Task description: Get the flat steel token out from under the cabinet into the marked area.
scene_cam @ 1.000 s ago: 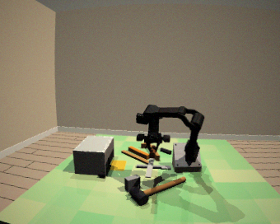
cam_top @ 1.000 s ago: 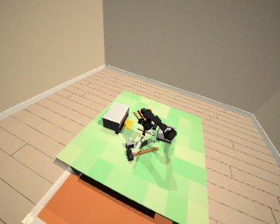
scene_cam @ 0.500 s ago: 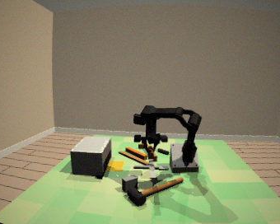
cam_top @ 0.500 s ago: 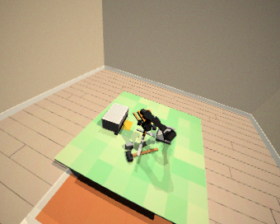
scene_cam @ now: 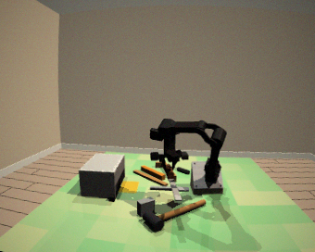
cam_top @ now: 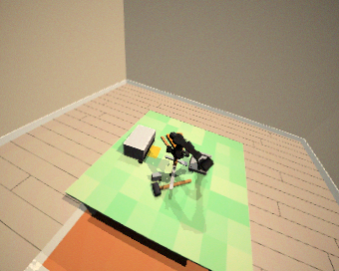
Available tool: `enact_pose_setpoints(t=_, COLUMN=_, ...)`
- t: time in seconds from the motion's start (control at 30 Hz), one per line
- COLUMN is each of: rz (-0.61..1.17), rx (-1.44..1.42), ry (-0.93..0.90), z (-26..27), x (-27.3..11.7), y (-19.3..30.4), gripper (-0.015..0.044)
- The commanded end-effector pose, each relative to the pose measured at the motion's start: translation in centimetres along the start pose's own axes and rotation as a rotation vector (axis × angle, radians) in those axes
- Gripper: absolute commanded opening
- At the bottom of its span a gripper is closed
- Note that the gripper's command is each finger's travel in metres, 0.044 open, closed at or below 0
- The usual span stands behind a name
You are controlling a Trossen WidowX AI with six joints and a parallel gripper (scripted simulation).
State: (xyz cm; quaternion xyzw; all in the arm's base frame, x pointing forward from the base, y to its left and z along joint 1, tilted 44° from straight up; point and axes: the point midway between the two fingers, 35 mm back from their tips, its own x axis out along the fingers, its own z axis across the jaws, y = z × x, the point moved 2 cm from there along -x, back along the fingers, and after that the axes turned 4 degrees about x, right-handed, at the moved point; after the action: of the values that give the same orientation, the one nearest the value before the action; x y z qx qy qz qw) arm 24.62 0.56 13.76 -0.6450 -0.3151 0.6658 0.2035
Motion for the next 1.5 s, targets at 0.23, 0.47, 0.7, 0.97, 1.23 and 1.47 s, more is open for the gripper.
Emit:
enact_pose_setpoints(t=0.23, rz=-0.007, rx=-0.032, ry=0.005, z=0.2, x=-0.1, y=-1.5, gripper=0.0000)
enact_pose_setpoints(t=0.47, rz=-0.007, rx=-0.042, ry=0.005, z=0.4, x=-0.1, y=-2.7, gripper=0.0000)
enact_pose_setpoints(t=0.7, rz=-0.007, rx=-0.047, ry=0.004, z=0.7, x=-0.1, y=-3.8, gripper=0.0000)
enact_pose_setpoints(t=0.97, rz=-0.008, rx=-0.050, ry=0.004, z=0.9, x=-0.1, y=-5.3, gripper=0.0000)
enact_pose_setpoints(t=1.23, rz=-0.008, rx=-0.051, ry=0.004, z=1.2, x=-0.1, y=-6.7, gripper=0.0000)
enact_pose_setpoints(t=1.47, rz=-0.009, rx=-0.052, ry=0.004, z=1.5, x=-0.1, y=-8.0, gripper=0.0000)
